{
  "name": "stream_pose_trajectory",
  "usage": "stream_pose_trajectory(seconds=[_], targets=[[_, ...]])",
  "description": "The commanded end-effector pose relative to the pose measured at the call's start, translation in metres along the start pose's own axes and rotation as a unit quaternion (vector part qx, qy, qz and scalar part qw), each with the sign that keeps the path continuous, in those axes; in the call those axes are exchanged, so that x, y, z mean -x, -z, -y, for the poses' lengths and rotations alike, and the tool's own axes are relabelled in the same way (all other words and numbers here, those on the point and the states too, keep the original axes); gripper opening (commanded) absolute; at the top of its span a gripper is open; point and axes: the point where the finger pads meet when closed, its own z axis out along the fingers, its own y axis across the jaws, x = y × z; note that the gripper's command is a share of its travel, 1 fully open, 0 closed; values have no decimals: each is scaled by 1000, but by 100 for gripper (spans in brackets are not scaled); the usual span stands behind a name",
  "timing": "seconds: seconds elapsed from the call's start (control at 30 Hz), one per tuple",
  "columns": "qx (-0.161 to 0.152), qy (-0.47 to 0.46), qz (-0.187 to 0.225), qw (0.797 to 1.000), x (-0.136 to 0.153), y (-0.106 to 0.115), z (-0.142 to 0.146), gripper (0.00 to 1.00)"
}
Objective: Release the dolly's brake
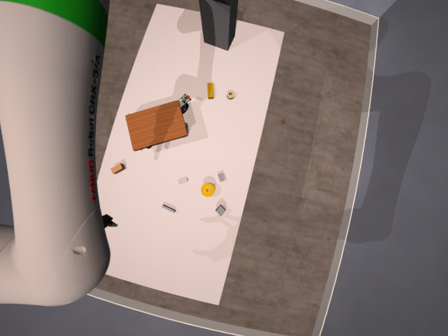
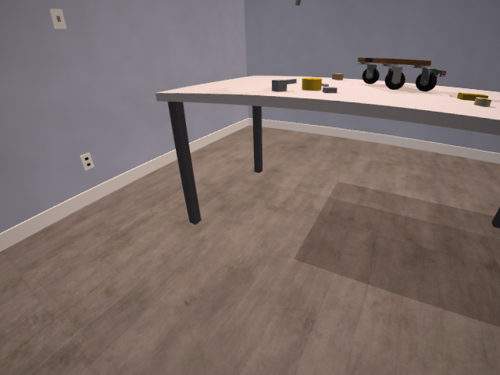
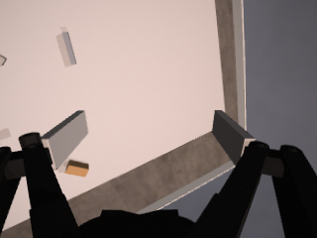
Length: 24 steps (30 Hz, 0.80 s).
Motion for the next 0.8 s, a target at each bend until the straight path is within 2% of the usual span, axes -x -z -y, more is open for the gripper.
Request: stream_pose_trajectory(seconds=[0.0, 0.53, 0.57, 0.77], targets=[[0, 0, 0, 1000, 0, 0, 0, 100], [0, 0, 0, 1000, 0, 0, 0, 100], [0, 0, 0, 1000, 0, 0, 0, 0], [0, 0, 2, 1000, -1, -2, -2, 0]])
